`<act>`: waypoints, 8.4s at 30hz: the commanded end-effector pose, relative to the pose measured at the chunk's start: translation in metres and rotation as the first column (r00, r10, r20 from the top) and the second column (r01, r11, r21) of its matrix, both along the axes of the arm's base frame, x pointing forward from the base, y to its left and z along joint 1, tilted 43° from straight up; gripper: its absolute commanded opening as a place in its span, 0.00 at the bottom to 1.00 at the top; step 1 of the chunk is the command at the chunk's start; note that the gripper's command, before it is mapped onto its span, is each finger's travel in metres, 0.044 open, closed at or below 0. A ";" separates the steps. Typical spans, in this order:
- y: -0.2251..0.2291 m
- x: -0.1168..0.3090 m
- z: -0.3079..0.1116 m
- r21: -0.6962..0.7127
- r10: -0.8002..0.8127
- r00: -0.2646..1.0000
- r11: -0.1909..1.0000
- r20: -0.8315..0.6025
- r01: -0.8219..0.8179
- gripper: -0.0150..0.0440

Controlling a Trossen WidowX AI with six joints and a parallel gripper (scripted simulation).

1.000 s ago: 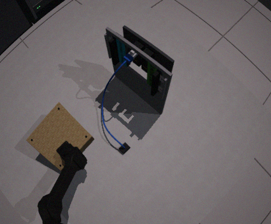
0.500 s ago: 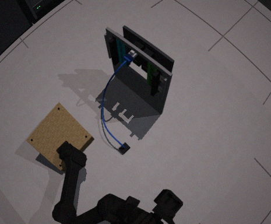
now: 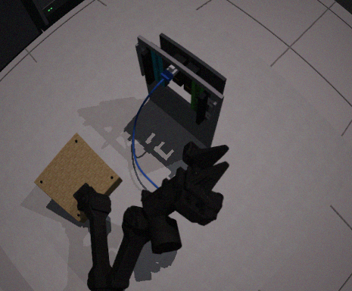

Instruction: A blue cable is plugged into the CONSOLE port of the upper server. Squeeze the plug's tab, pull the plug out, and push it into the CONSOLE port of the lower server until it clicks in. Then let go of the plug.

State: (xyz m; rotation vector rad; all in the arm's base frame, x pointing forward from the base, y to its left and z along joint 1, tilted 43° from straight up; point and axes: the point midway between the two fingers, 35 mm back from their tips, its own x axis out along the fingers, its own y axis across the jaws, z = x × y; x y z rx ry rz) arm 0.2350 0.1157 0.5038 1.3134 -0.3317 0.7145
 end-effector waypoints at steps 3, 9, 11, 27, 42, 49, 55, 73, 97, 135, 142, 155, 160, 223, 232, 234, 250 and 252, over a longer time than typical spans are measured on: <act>0.032 0.031 -0.089 -0.139 -0.063 0.970 0.990 -0.237 0.031 0.66; 0.056 0.037 -0.191 -0.352 -0.183 0.890 0.936 -0.417 0.028 0.66; 0.061 0.033 -0.225 -0.433 -0.235 0.860 0.901 -0.453 0.018 0.66; 0.066 0.069 -0.295 -0.616 -0.360 0.798 0.788 -0.483 -0.017 0.66; 0.068 0.090 -0.294 -0.615 -0.360 0.799 0.788 -0.481 -0.016 0.66; 0.069 0.101 -0.294 -0.615 -0.360 0.800 0.788 -0.481 -0.015 0.66; 0.069 0.111 -0.293 -0.615 -0.360 0.800 0.788 -0.480 -0.015 0.66; 0.070 0.136 -0.294 -0.615 -0.359 0.801 0.788 -0.478 -0.013 0.66; 0.069 0.133 -0.292 -0.610 -0.358 0.801 0.793 -0.479 -0.010 0.29; 0.069 0.119 -0.294 -0.615 -0.360 0.801 0.788 -0.479 -0.014 0.25; 0.069 0.116 -0.295 -0.615 -0.360 0.800 0.788 -0.480 -0.014 0.25; 0.069 0.110 -0.295 -0.615 -0.360 0.800 0.788 -0.480 -0.015 0.25; 0.069 0.107 -0.295 -0.615 -0.360 0.800 0.788 -0.480 -0.015 0.25; 0.081 0.069 -0.310 -0.615 -0.359 0.799 0.788 -0.482 -0.017 0.25; 0.083 0.063 -0.312 -0.615 -0.359 0.799 0.789 -0.483 -0.017 0.25; 0.083 0.062 -0.312 -0.615 -0.359 0.799 0.789 -0.483 -0.017 0.25; 0.079 0.057 -0.326 -0.615 -0.359 0.798 0.789 -0.484 -0.017 0.25; 0.073 0.060 -0.334 -0.615 -0.359 0.798 0.789 -0.484 -0.017 0.25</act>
